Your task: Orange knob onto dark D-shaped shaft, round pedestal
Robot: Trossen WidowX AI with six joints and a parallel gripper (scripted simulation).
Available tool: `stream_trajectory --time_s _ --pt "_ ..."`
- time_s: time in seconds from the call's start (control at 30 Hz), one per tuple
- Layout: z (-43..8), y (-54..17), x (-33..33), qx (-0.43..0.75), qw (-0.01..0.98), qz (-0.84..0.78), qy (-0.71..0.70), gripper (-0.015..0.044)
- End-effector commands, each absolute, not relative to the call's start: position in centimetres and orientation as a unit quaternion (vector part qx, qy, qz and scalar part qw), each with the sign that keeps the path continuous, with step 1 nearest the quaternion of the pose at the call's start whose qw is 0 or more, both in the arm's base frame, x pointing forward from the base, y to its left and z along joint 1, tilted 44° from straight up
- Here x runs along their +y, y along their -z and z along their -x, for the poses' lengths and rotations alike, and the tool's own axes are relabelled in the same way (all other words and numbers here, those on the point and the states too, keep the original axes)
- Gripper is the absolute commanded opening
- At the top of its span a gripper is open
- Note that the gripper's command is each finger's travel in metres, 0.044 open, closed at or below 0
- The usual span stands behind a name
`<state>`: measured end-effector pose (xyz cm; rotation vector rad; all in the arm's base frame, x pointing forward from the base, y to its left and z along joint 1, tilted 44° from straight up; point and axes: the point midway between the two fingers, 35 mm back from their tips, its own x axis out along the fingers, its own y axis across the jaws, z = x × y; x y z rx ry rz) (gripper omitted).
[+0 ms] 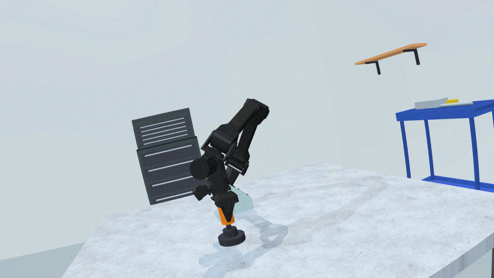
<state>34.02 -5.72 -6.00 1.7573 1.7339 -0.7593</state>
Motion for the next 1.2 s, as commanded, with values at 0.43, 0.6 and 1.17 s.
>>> stream_trajectory --time_s 0.43,0.6,1.17 --pt "-34.01 6.17 -5.64 0.642 0.276 -0.657 0.283 0.0" --pt "-33.77 5.79 -5.74 0.642 0.276 -0.657 0.283 0.0" --pt "-34.1 5.89 -5.91 0.609 0.206 -0.682 0.349 0.0"
